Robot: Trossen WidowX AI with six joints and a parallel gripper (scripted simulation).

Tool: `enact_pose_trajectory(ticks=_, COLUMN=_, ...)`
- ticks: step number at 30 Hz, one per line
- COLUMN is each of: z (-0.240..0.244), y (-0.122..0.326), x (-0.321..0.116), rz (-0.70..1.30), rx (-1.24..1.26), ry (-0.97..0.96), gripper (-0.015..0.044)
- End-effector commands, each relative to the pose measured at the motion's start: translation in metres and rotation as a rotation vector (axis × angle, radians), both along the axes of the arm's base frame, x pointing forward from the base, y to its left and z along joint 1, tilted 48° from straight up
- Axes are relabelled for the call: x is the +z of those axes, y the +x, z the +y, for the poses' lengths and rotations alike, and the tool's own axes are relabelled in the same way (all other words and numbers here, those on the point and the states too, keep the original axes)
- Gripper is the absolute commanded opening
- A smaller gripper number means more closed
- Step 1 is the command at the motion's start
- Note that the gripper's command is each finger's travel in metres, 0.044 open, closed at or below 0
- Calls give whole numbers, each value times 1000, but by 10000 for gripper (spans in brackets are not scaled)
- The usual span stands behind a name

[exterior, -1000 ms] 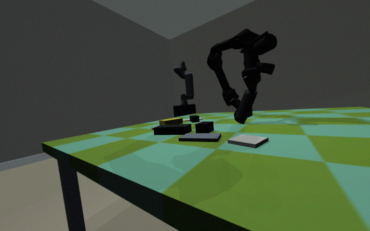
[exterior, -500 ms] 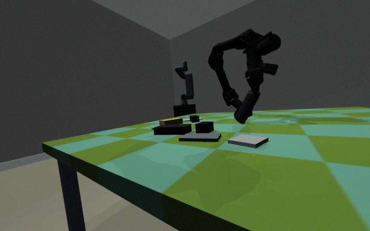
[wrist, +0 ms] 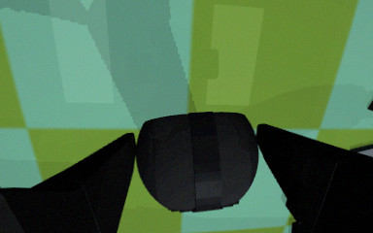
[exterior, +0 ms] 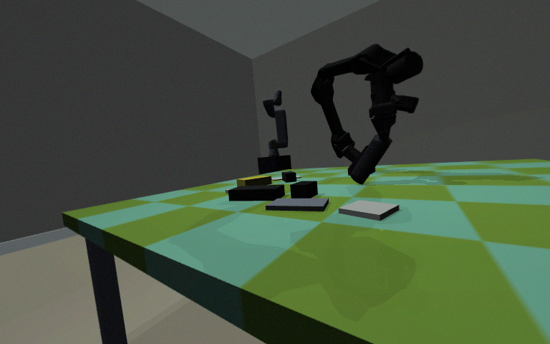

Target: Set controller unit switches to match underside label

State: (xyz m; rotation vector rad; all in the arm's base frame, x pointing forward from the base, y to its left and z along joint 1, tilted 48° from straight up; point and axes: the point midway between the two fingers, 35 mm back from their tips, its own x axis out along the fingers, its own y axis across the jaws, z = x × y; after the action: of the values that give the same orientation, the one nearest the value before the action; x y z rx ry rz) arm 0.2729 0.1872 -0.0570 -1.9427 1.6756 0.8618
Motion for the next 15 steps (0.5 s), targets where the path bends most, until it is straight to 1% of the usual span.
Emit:
enact_pose_trajectory(ticks=1, z=-6, y=0, x=-9, rz=13, rx=-18, ry=-19, gripper=338)
enact_pose_trajectory(ticks=15, z=-5, y=-2, x=-20, rz=13, rx=-18, ry=-19, gripper=338)
